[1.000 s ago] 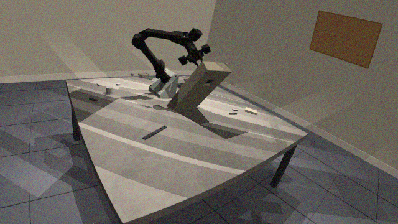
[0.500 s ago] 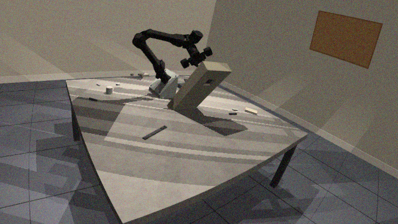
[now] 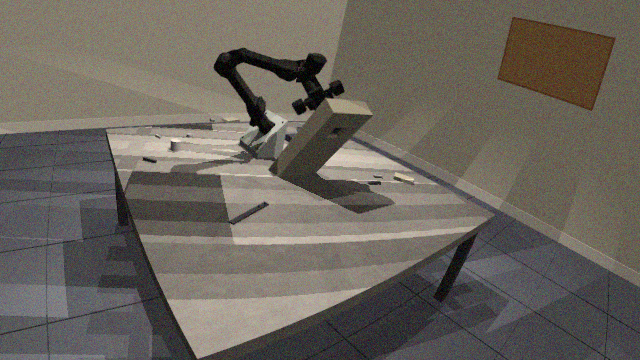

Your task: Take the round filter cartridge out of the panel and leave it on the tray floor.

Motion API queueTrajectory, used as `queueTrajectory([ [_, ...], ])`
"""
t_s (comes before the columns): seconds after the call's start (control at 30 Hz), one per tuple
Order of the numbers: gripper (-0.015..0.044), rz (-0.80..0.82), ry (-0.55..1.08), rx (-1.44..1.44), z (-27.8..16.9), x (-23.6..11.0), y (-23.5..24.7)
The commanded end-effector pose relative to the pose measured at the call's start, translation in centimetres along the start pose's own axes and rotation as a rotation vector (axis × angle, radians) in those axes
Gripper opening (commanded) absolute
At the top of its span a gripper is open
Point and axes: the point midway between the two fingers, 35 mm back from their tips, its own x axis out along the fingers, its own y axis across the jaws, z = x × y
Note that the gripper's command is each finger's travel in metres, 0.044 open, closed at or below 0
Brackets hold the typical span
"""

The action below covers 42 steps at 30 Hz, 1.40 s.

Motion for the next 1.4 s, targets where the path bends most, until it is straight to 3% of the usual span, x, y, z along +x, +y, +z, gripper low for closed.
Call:
queueTrajectory([
  [0.0, 0.0113, 0.003, -0.004, -0.011, 0.24, 0.56, 0.23],
  [1.37, 0.0113, 0.003, -0.004, -0.011, 0.31, 0.86, 0.24],
])
